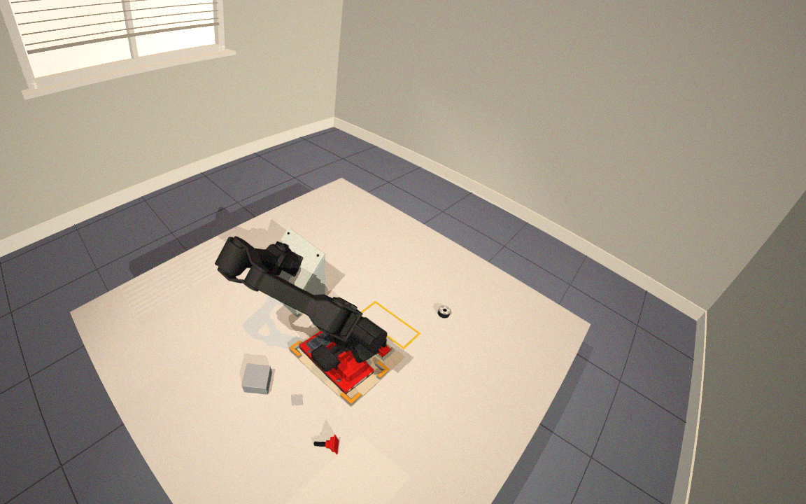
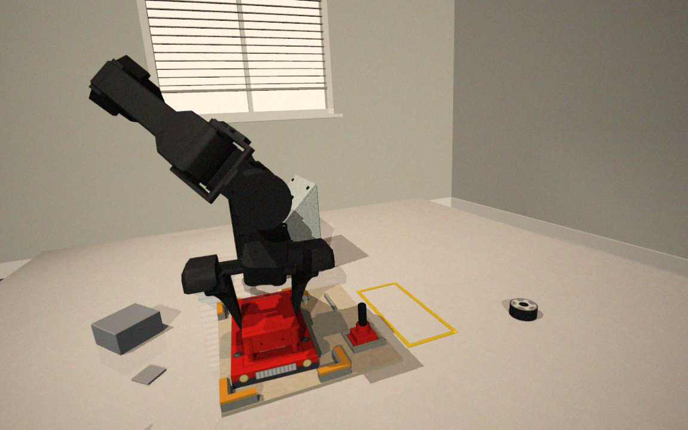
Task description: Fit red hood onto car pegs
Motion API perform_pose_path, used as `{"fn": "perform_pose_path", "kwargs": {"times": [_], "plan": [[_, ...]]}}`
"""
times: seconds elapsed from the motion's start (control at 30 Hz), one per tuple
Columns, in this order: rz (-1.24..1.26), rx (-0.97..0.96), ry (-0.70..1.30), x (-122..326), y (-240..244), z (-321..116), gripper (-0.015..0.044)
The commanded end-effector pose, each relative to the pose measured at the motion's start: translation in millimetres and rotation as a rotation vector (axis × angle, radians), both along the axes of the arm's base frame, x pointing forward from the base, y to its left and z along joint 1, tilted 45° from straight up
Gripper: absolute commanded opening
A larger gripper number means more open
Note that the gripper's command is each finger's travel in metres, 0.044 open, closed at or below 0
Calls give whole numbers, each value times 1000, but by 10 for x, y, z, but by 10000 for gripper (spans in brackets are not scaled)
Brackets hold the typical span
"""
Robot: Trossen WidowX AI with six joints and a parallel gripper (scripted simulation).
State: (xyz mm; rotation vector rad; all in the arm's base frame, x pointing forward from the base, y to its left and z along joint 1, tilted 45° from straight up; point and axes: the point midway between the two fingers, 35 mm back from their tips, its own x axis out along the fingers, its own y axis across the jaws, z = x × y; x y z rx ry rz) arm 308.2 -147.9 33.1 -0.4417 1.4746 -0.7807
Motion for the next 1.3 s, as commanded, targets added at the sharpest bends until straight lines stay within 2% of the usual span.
{"fn": "perform_pose_path", "kwargs": {"times": [0.0, 1.07, 1.27], "plan": [[4, -4, 6, -5, -19, -16, 0], [0, -1, 0, -8, -76, -73, 0], [0, -1, 1, -10, -81, -78, 157]]}}
